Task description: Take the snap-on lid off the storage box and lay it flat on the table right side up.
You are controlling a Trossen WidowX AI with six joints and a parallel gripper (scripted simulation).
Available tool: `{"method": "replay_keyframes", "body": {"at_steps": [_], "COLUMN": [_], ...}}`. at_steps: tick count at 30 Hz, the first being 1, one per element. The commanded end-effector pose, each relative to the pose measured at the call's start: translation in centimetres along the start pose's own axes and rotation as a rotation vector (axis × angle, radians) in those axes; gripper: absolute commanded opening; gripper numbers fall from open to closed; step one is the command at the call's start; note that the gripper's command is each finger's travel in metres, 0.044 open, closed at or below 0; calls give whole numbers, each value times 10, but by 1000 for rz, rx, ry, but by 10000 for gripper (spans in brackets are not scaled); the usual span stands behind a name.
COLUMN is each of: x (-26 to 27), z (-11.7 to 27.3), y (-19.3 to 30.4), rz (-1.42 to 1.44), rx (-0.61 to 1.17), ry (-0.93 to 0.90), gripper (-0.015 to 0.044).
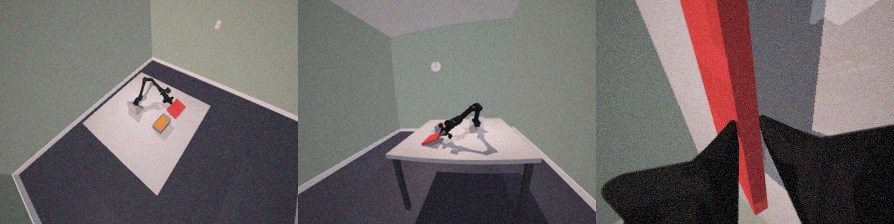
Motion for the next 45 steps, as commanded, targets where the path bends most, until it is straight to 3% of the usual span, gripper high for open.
{"method": "replay_keyframes", "body": {"at_steps": [1,11,13,19,45], "x": [-10,2,2,-6,-38], "z": [-6,1,1,9,49], "y": [-7,3,3,-1,-3], "rz": [1,2,2,1,-1], "rx": [-19,-19,-19,-19,-20], "ry": [28,27,27,28,29], "gripper": [0,263,275,433,440]}}
Point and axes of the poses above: the point midway between the two fingers, 35 mm back from their tips, its own z axis back along the fingers, its own x axis across the jaws, y = z × x, the point moved 5 cm from there along z, back along the fingers, and after that the axes turned 5 degrees about -z, right-handed, at the moved point
